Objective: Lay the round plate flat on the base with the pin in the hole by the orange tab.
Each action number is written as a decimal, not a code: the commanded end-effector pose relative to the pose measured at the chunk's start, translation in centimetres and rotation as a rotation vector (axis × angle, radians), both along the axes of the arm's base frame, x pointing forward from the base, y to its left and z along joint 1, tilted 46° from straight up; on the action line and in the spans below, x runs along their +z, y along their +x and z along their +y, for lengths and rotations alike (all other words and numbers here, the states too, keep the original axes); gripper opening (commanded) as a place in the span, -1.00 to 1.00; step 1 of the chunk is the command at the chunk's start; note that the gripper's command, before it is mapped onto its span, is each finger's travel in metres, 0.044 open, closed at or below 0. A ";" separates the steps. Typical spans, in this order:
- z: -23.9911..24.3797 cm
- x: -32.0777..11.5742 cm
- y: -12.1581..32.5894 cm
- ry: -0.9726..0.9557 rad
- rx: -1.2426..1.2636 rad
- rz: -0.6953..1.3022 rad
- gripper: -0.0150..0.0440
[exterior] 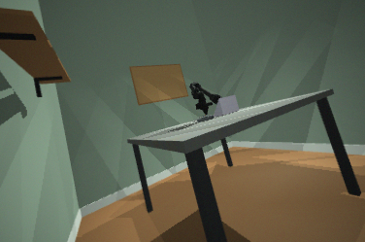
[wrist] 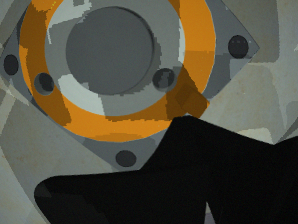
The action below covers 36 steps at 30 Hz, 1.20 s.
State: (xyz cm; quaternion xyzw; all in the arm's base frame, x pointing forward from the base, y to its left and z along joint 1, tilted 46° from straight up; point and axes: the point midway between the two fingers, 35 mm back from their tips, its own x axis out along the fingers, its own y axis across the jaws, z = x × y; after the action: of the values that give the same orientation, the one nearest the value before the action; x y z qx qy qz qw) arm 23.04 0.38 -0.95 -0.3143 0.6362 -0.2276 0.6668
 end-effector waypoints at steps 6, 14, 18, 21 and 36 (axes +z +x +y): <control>-0.6 0.7 1.0 -0.011 0.000 -0.009 -0.49; -0.8 1.0 1.9 -0.011 0.000 -0.009 -0.49; -1.0 1.2 2.3 -0.011 0.000 -0.010 -0.49; -1.0 1.3 2.6 -0.011 0.000 -0.010 -0.49; -1.1 1.6 4.2 -0.011 0.000 -0.011 -0.49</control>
State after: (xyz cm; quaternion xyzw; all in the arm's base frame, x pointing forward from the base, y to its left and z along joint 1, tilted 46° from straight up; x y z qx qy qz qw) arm 26.71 -0.73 0.50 -0.3154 0.6347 -0.2322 0.6662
